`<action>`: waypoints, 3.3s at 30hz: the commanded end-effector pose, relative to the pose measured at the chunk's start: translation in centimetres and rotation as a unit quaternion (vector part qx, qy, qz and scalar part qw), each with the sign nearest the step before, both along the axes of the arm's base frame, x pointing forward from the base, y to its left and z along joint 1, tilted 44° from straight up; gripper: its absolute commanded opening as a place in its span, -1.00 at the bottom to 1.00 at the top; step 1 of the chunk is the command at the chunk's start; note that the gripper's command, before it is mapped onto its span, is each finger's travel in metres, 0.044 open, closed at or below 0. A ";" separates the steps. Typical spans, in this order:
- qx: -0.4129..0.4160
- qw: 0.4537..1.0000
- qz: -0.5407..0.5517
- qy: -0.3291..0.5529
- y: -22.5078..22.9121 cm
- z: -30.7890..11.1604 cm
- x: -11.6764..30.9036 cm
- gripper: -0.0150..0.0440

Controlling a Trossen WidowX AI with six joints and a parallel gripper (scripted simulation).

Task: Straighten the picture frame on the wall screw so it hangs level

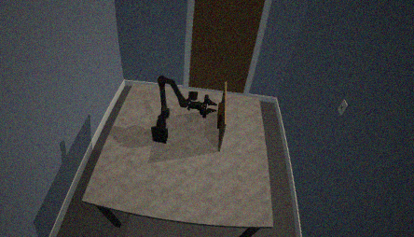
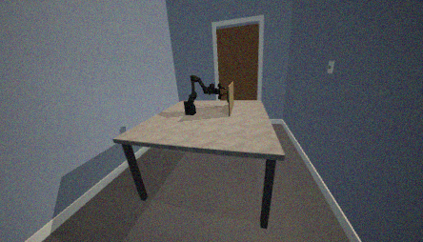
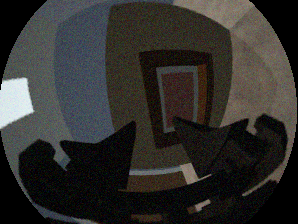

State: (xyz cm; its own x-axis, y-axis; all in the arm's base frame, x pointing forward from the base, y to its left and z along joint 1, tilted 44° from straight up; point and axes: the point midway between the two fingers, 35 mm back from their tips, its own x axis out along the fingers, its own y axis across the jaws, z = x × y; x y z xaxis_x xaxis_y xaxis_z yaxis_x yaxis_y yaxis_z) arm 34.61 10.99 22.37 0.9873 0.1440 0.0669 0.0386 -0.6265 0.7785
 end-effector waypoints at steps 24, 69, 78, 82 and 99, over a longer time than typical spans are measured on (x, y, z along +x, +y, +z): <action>-0.090 0.996 -0.008 -0.010 -3.0 2.2 -13.4 0.39; -0.093 0.996 -0.009 -0.009 -4.2 2.1 -15.2 0.39; -0.093 0.996 -0.009 -0.009 -4.2 2.1 -15.2 0.39; -0.093 0.996 -0.009 -0.009 -4.2 2.1 -15.2 0.39; -0.093 0.996 -0.009 -0.009 -4.2 2.1 -15.2 0.39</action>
State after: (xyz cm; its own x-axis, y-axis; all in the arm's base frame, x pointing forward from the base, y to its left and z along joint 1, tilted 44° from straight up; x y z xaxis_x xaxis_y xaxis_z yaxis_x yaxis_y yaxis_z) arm 19.38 6.87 24.47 0.9881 0.1425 0.0582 0.0165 -0.4740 0.8804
